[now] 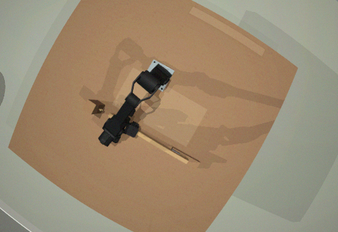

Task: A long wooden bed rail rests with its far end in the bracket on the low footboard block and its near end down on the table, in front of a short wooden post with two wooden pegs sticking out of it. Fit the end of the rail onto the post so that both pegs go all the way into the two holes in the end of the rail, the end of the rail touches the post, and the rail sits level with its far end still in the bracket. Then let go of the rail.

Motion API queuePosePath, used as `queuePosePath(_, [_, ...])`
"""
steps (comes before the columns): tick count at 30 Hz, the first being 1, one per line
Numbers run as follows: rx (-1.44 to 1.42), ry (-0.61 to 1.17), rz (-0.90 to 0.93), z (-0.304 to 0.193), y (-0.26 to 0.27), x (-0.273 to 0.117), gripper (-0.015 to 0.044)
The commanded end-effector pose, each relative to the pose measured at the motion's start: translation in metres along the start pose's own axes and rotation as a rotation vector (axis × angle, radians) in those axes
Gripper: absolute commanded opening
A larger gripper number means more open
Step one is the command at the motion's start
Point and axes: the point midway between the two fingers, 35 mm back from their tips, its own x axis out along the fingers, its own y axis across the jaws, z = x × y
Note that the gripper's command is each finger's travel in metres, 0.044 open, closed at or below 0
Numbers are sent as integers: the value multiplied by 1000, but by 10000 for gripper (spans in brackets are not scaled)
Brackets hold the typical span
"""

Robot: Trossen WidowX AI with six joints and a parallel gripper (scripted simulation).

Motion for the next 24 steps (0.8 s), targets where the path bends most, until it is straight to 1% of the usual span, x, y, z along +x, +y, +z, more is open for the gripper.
queuePosePath(1, [0, -2, -5, 0, -2, -4, 0])
queuePosePath(24, [0, -2, -6, 0, -4, -16, 0])
